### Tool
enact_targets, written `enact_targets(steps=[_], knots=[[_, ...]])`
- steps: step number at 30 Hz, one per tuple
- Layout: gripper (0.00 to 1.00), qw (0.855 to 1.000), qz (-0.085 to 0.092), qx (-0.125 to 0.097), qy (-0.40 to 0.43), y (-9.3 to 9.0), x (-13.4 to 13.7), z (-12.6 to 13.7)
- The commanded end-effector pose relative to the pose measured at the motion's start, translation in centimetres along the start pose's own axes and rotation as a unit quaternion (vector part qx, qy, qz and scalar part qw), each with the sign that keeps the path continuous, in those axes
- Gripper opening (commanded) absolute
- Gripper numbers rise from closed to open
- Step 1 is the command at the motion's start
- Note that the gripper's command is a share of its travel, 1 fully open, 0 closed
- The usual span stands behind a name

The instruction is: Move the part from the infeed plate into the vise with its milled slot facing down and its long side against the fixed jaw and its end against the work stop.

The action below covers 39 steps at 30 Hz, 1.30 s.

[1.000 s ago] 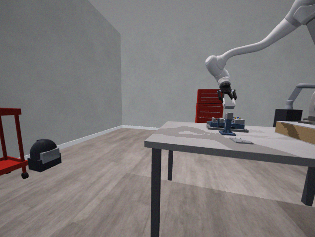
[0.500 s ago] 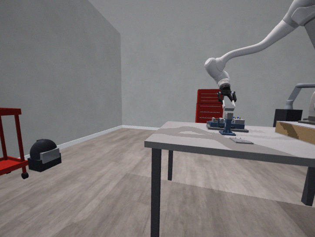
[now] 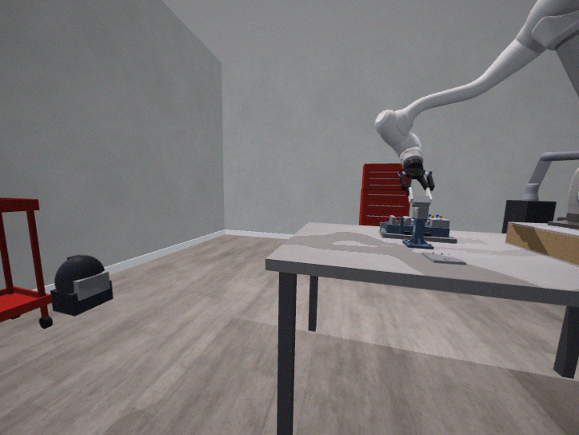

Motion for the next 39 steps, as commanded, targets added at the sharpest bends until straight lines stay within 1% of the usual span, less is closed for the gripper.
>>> enact_targets(steps=[1, 22, 39], knots=[[0.00, 1.000, -0.001, 0.002, -0.004, -0.6, -0.3, 0.6], [0.00, 1.000, -0.001, 0.002, -0.004, -1.6, -0.3, 1.6], [0.00, 1.000, -0.001, 0.002, -0.004, -1.9, -0.3, 1.9]])
Point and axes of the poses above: the point where the finger pads meet when closed, its own y axis back along the fingers, its own x axis across the jaws, z = x × y, the point moved 6 cm from there along y, back along the fingers, and after that the axes turned 2 degrees about -y, right-handed, at the moved point
